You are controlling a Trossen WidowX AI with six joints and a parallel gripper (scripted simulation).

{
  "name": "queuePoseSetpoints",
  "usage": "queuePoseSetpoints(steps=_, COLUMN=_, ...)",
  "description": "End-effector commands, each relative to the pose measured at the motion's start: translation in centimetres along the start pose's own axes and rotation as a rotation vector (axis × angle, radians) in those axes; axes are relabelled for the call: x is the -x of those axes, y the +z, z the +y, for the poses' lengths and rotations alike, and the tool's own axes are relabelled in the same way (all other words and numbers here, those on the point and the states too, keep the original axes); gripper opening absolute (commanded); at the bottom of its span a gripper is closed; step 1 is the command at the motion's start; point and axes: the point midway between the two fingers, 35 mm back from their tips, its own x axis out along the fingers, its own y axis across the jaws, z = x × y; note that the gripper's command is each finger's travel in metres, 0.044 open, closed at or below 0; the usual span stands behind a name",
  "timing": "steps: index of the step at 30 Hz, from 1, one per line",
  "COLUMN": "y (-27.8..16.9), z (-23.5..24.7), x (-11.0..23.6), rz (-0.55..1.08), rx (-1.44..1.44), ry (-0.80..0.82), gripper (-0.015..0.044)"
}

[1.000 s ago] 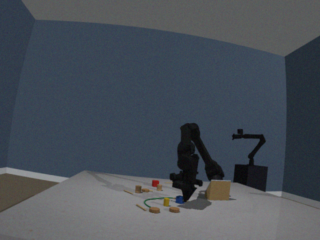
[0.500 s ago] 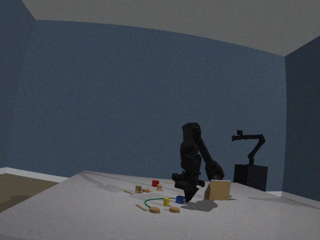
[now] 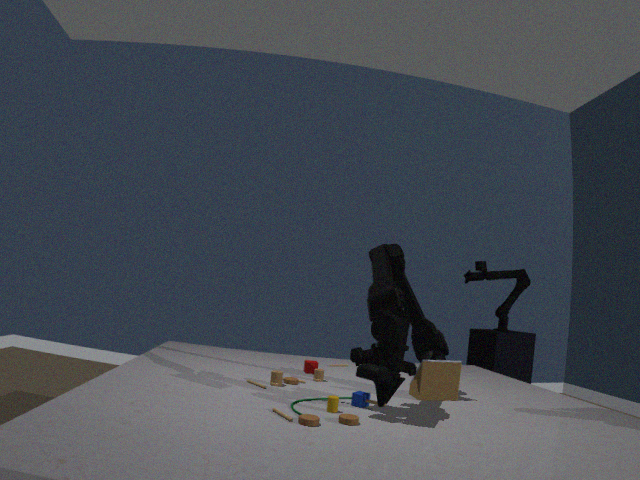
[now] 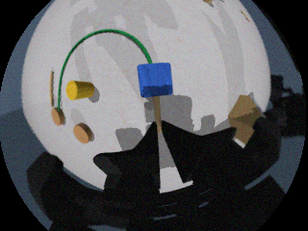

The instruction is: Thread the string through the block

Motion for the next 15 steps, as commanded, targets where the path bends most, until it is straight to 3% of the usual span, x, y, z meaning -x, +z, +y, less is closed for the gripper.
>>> queuePoseSetpoints(steps=1, y=-0.6, z=0.0, x=-0.1, rz=0.002, rx=-0.003, ry=-0.001, gripper=0.0)
queuePoseSetpoints(steps=15, y=-2.2, z=0.0, x=0.1, rz=0.004, rx=-0.001, ry=0.005, gripper=0.0)
